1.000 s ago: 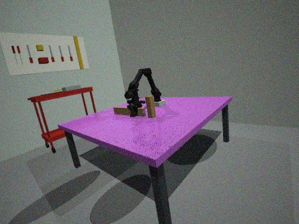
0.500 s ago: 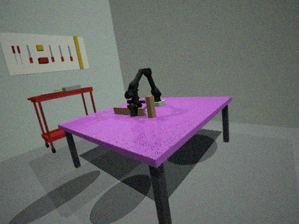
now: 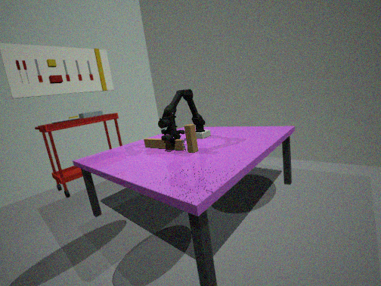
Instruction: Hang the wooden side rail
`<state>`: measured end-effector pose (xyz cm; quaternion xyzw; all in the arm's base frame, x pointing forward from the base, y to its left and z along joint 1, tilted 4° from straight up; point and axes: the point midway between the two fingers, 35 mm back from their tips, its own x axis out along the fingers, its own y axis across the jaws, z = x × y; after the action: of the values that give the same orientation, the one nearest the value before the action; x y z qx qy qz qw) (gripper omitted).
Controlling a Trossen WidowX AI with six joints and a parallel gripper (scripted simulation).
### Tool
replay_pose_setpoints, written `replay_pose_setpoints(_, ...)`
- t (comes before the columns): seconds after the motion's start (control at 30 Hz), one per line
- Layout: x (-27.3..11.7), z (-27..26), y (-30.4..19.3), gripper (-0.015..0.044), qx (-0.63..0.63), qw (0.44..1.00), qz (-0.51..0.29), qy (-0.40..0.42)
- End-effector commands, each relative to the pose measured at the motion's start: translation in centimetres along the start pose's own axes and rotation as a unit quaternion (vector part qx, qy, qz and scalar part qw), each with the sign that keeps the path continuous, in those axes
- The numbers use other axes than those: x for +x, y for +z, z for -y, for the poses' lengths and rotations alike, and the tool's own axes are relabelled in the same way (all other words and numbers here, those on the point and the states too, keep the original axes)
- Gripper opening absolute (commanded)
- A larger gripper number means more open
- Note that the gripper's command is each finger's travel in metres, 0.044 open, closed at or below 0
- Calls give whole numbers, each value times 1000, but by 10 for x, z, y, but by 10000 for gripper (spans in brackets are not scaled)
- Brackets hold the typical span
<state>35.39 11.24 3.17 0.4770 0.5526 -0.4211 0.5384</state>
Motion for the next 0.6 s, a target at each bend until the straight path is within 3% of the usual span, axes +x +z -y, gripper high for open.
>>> replay_pose_setpoints(0.0, -5, -3, 0, 0, -3, 1000, 1, 6)
replay_pose_setpoints(0.57, -8, -3, 0, 0, -3, 1000, 1, 6)
